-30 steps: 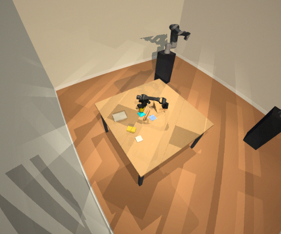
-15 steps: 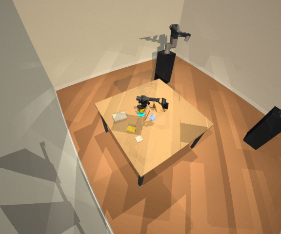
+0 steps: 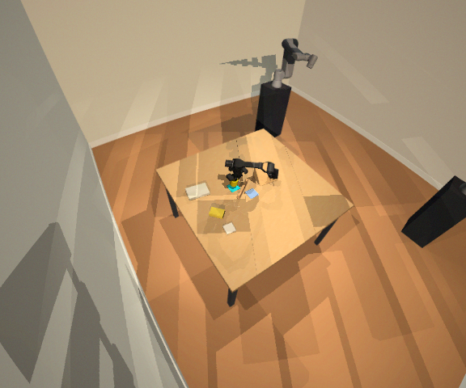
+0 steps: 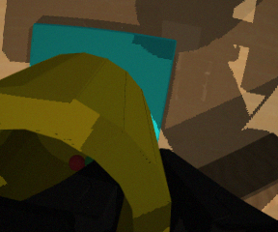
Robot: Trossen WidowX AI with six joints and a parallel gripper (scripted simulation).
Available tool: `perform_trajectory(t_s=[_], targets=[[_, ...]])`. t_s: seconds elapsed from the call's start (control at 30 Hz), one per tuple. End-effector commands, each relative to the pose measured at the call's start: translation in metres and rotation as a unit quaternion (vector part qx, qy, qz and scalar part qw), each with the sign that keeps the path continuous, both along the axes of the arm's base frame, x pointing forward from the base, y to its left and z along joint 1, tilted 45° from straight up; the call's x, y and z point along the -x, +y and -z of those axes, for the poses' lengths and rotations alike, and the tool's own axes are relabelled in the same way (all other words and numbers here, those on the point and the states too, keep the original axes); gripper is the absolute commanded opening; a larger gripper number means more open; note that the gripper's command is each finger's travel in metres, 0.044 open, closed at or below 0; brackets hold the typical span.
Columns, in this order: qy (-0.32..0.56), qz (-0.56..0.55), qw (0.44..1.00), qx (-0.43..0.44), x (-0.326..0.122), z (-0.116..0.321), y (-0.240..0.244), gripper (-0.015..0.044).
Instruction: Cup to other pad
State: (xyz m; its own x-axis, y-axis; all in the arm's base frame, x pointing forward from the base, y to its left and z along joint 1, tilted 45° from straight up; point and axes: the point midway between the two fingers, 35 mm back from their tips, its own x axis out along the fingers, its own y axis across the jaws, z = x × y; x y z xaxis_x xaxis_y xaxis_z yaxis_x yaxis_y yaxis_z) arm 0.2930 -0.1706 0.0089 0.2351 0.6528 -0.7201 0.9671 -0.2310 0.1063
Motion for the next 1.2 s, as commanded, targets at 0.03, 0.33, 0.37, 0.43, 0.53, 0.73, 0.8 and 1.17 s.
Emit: perform_trajectory(t_s=[0.03, 0.33, 0.37, 0.43, 0.53, 0.73, 0.8, 1.17], targets=[[0.002, 0.002, 1.0, -0.003, -0.001, 0.006, 0.006, 0.0], [0.002, 0.002, 1.0, -0.004, -0.004, 0.015, 0.014, 0.0], [0.002, 0.002, 1.0, -0.004, -0.004, 0.016, 0.015, 0.0], [0.002, 0.002, 1.0, -0.004, -0.005, 0.018, 0.017, 0.0], [0.002, 0.002, 1.0, -0.004, -0.005, 0.021, 0.02, 0.0], [0.0, -0.001, 1.0, -0.001, -0.006, 0.02, 0.019, 0.0], [0.0, -0.001, 1.0, -0.001, -0.006, 0.02, 0.019, 0.0], [0.0, -0.001, 1.0, -0.001, -0.006, 0.02, 0.019, 0.0079]])
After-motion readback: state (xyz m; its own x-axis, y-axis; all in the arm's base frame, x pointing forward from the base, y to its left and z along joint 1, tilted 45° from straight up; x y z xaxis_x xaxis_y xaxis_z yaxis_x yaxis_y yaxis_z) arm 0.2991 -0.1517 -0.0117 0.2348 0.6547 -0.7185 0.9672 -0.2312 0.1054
